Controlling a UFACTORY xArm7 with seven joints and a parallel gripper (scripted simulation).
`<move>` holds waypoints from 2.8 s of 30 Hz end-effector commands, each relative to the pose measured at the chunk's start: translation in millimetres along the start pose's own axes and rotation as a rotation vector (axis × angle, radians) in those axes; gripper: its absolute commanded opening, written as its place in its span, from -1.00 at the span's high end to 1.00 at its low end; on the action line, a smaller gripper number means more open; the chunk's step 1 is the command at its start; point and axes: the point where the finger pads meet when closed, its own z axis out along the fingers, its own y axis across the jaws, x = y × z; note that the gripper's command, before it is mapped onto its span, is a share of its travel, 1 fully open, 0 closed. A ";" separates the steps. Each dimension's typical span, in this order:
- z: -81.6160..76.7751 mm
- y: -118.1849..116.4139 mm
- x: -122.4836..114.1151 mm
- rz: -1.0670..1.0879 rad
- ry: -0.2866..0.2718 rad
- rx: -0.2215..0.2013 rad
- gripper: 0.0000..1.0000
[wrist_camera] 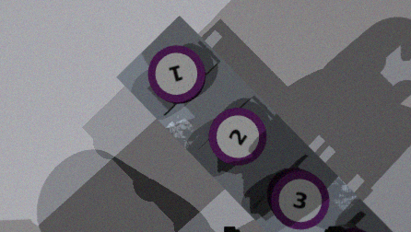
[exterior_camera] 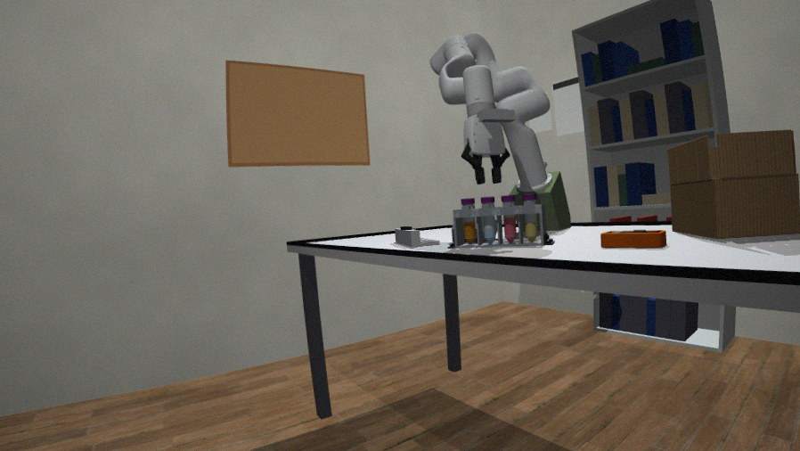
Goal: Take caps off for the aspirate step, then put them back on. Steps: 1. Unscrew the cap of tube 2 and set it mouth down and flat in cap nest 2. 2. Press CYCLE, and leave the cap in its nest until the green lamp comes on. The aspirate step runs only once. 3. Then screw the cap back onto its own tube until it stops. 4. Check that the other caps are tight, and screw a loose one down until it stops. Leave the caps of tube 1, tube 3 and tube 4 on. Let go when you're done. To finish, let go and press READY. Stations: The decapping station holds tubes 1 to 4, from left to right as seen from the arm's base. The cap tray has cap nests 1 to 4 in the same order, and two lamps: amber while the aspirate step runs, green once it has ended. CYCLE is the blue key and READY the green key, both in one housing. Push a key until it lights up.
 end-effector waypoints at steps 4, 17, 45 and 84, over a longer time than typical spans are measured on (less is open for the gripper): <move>2.3 -10.8 42.5 0.019 -0.022 -0.012 0.08; 11.8 -16.3 57.0 0.019 -0.022 -0.012 0.08; 42.9 -16.1 56.4 0.019 -0.022 -0.012 0.08; 48.2 -16.1 56.2 -0.381 -0.024 -0.007 1.00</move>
